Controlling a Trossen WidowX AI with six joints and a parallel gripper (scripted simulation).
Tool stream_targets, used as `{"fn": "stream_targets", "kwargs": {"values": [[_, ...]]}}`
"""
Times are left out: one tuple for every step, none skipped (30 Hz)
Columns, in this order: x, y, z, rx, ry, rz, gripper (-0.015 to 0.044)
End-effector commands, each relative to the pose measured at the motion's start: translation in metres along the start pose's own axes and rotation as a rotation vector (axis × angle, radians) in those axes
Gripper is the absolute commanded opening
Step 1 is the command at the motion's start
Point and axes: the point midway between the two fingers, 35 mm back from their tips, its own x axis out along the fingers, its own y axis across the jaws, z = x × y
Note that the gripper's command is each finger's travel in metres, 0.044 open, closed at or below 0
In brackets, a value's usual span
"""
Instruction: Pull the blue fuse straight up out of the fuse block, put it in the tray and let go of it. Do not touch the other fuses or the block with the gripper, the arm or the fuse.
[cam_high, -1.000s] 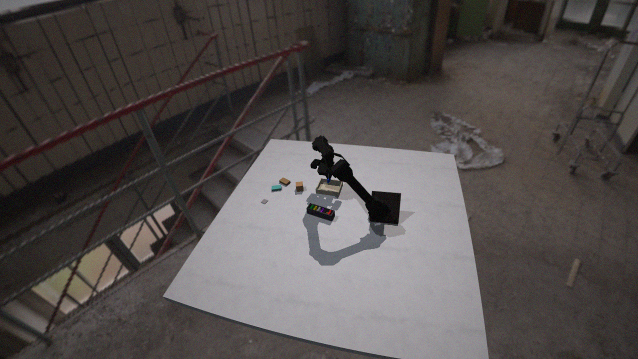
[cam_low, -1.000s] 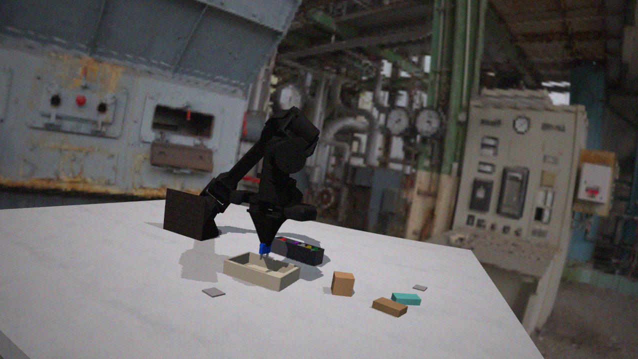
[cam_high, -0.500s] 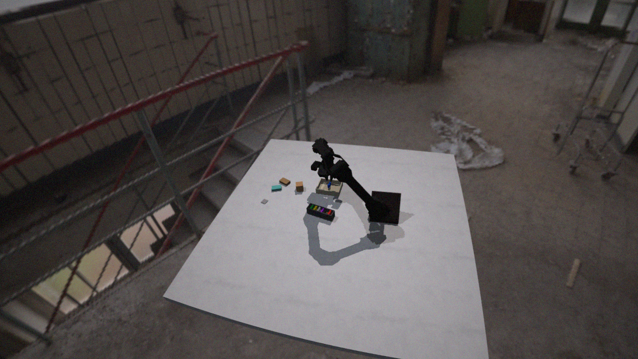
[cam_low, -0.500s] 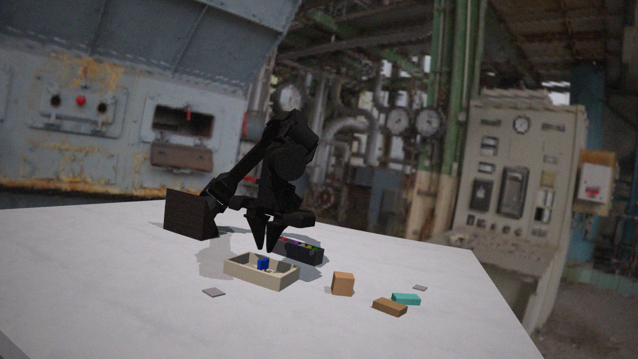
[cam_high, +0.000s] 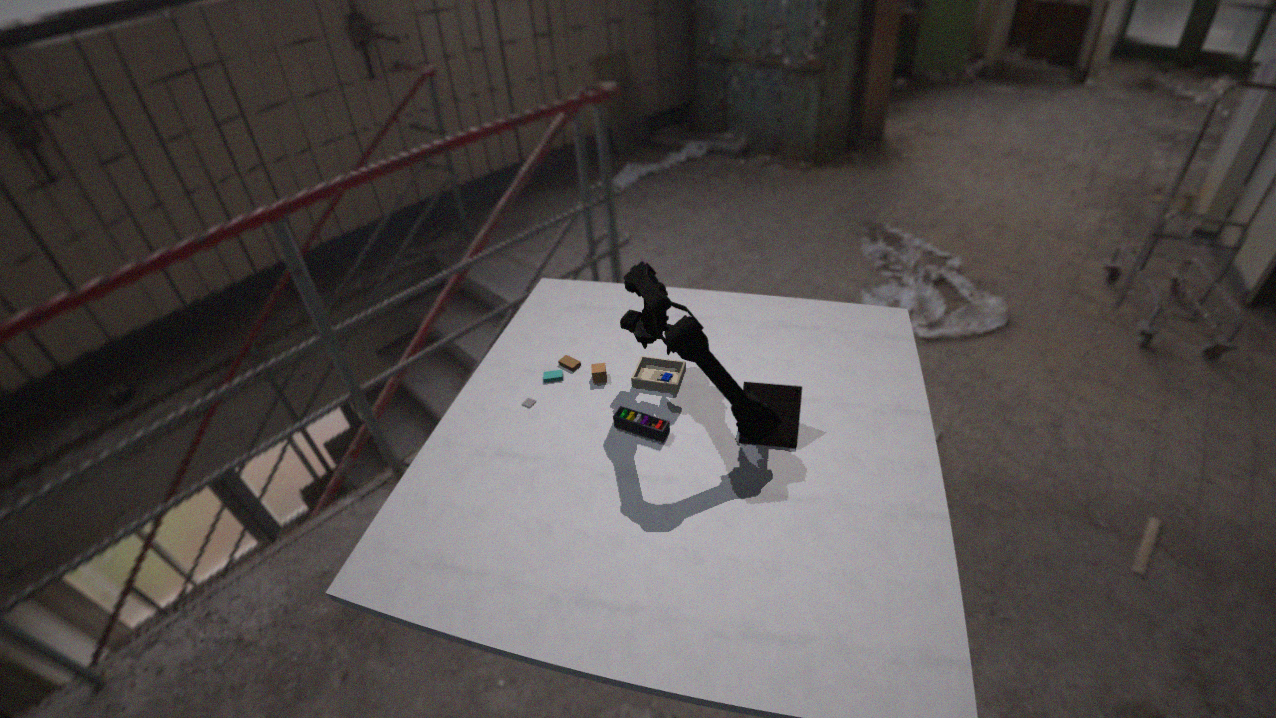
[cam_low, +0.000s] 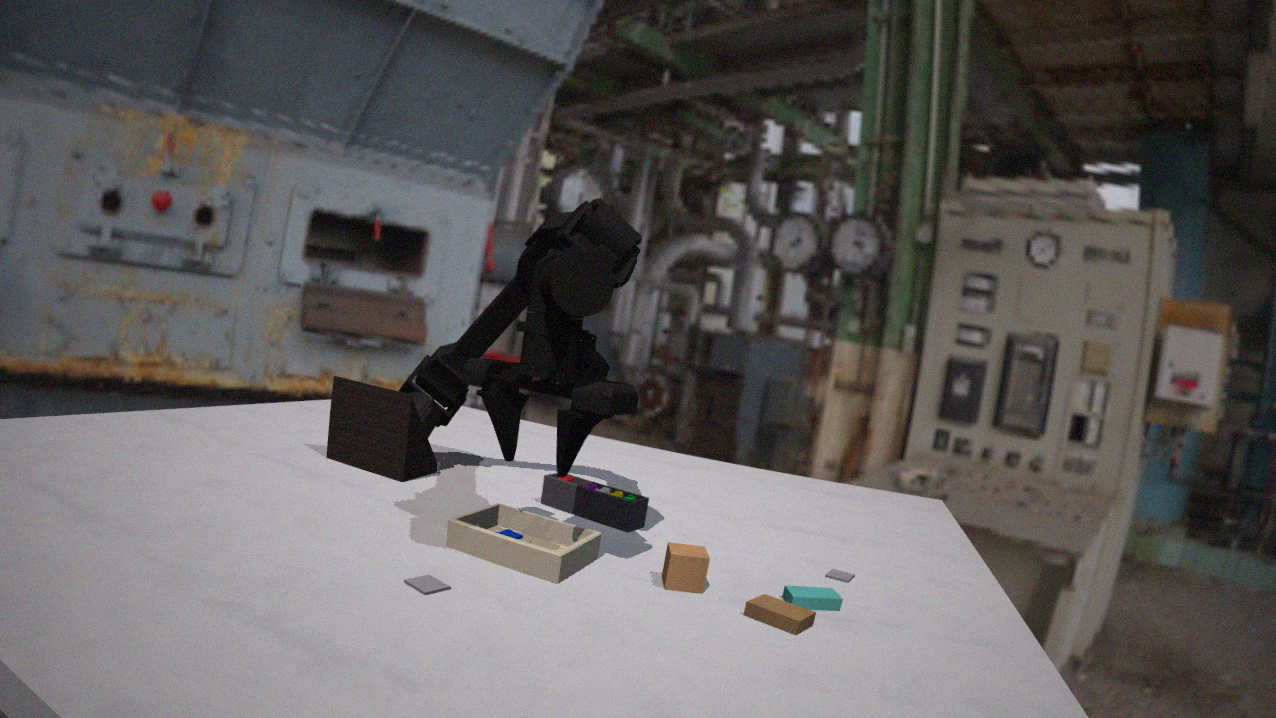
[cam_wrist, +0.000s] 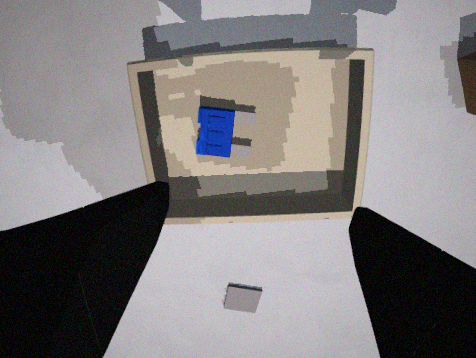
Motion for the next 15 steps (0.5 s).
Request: {"fn": "stream_targets", "kwargs": {"values": [[-0.0009, 0.0015, 0.0018, -0.003, -0.003, 0.015, 0.033], [-0.0009, 0.0015, 0.0018, -0.003, -0.003, 0.015, 0.033], [-0.0009, 0.0015, 0.0018, -0.003, -0.003, 0.015, 0.033], [-0.0009, 0.0015, 0.0018, -0.003, -0.003, 0.015, 0.033], [-0.0009, 0.0015, 0.0018, -0.003, -0.003, 0.015, 0.033], [-0.0009, 0.0015, 0.0018, -0.003, -0.003, 0.015, 0.033], [-0.0016, 0.0014, 0.0009, 0.002, -0.003, 0.008, 0.033], [-0.0016, 0.0014, 0.0009, 0.002, -0.003, 0.008, 0.033], [-0.0016, 0.0014, 0.0009, 0.002, -0.003, 0.008, 0.033], [-0.0016, 0.0014, 0.0009, 0.002, -0.003, 0.008, 0.033], [-0.0016, 0.0014, 0.0009, 0.002, -0.003, 0.008, 0.033], [-0.0016, 0.0014, 0.0009, 0.002, -0.003, 0.008, 0.033], [-0.0016, 0.0014, 0.0009, 0.002, -0.003, 0.008, 0.033], [-0.0016, 0.0014, 0.0009, 0.002, -0.003, 0.008, 0.033], [-0.0016, 0.0014, 0.0009, 0.002, -0.003, 0.008, 0.033]]}}
